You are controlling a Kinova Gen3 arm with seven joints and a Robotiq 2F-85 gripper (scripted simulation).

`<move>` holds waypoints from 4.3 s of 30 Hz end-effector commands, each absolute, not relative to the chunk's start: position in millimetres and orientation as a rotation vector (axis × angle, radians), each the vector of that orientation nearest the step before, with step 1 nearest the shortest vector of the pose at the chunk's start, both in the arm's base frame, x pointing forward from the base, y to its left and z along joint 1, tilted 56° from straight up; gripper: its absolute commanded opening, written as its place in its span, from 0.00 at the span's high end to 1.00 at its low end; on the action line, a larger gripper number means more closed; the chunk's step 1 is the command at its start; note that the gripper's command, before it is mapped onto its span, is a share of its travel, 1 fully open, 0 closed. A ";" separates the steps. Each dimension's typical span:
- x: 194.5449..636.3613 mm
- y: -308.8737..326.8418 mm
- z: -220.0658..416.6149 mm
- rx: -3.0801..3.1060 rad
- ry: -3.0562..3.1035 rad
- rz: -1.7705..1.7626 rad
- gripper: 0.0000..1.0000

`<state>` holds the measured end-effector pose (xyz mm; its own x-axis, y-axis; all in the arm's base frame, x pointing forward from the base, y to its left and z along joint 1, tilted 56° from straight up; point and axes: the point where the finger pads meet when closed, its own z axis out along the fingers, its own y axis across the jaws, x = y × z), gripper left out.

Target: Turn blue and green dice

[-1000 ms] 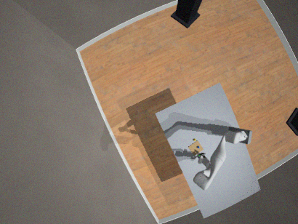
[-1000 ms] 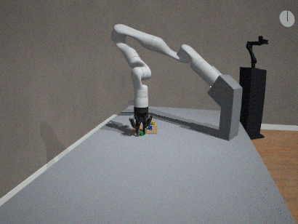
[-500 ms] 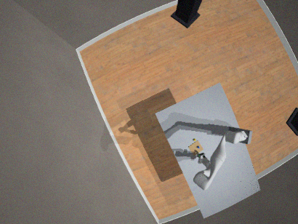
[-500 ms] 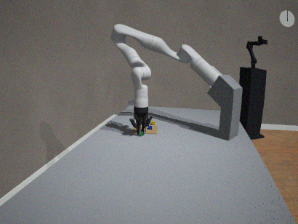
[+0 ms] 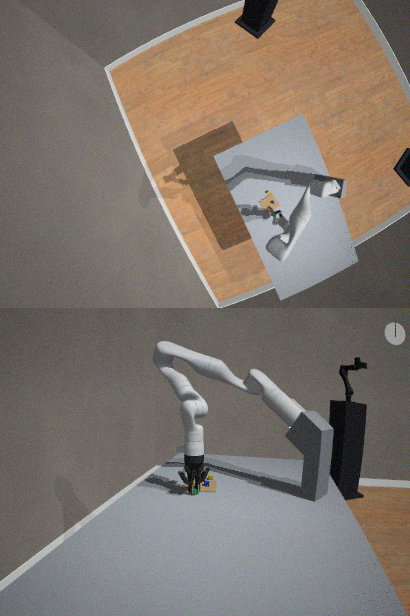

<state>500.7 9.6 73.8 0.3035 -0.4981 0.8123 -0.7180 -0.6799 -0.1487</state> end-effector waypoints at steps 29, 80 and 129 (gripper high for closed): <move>479.6 28.3 92.9 2.330 -1.112 1.316 0.85; 447.1 77.3 117.2 2.385 -0.639 1.177 0.85; 452.1 84.8 103.7 2.171 -0.207 1.402 0.85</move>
<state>458.8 85.5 116.1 0.4499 0.0976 0.8877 -0.4279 -0.8489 0.3103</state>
